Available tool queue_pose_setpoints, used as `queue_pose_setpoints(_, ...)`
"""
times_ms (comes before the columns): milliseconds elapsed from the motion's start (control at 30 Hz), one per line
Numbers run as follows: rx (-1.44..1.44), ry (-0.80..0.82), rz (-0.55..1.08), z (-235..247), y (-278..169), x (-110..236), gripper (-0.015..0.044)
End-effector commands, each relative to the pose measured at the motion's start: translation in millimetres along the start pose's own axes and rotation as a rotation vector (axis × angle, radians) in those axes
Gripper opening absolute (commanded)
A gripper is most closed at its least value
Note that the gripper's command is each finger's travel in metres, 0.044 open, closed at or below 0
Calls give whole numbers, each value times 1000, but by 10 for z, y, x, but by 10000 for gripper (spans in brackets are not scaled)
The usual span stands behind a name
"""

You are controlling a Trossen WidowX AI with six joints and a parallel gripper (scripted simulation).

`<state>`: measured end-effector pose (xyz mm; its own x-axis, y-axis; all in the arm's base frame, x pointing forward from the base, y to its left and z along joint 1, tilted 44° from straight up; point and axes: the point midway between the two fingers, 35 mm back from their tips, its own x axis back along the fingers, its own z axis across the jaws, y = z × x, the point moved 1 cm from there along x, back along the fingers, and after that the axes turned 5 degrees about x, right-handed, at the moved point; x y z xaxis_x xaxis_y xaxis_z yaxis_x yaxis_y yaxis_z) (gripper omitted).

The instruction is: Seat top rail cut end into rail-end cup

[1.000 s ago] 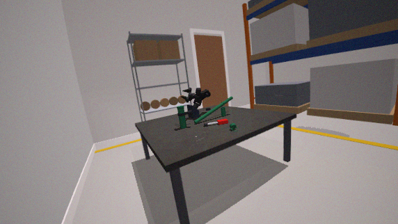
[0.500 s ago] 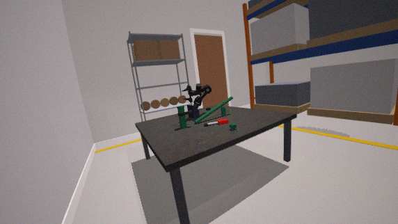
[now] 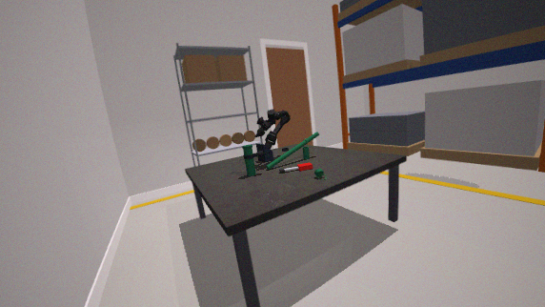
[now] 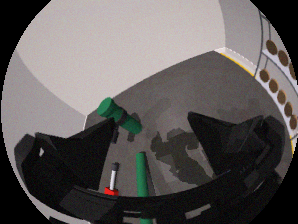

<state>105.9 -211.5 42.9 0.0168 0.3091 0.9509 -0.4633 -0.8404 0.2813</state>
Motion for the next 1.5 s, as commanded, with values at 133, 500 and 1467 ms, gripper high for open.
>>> queue_pose_setpoints(133,982,463,576,785,-541,268,440)
queue_pose_setpoints(500,1367,919,636,1152,-676,500,440)
queue_pose_setpoints(1467,2031,1149,275,1392,-415,-217,440)
